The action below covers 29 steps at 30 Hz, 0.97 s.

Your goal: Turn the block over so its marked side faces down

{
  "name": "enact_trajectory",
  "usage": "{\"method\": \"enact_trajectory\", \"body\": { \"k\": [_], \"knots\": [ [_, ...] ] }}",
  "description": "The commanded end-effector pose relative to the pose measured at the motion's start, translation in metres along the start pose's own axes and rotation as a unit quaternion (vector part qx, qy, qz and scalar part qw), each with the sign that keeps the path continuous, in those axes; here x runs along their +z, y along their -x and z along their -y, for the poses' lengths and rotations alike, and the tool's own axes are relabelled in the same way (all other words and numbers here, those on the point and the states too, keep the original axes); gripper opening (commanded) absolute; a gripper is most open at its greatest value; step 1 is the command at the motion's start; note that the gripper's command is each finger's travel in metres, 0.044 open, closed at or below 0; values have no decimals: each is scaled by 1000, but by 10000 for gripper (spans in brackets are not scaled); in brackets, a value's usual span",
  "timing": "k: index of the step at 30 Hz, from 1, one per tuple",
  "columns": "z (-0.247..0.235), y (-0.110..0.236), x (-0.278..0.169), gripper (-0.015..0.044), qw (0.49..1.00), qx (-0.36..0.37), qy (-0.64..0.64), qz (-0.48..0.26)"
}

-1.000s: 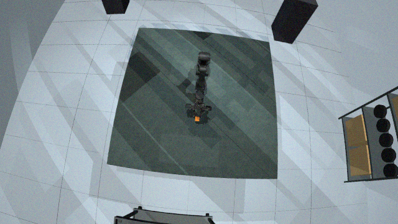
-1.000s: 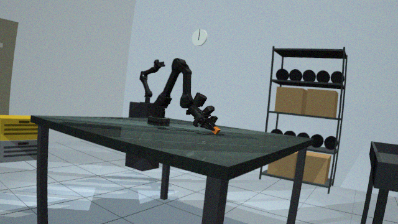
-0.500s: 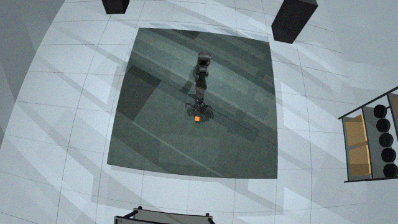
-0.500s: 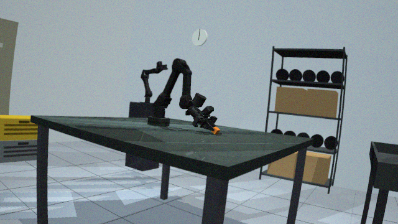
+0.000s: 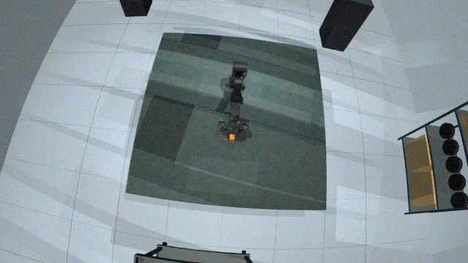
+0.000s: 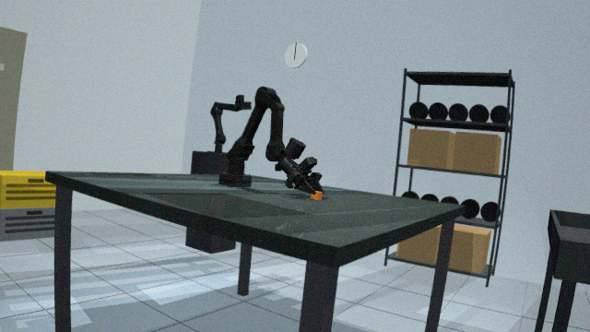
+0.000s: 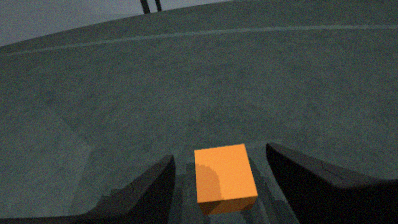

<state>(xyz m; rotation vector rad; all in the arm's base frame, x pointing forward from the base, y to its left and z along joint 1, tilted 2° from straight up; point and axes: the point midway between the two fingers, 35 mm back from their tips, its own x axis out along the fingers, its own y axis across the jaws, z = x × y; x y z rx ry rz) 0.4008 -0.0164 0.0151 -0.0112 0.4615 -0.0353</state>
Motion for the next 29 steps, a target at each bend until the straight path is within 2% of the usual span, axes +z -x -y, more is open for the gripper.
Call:
{"method": "enact_trajectory", "body": {
  "k": [1,4,29],
  "knots": [
    [0,0,-1,368,1000,1,2,-1],
    [0,0,-1,440,1000,1,2,-1],
    [0,0,-1,440,1000,1,2,-1]
  ]
}}
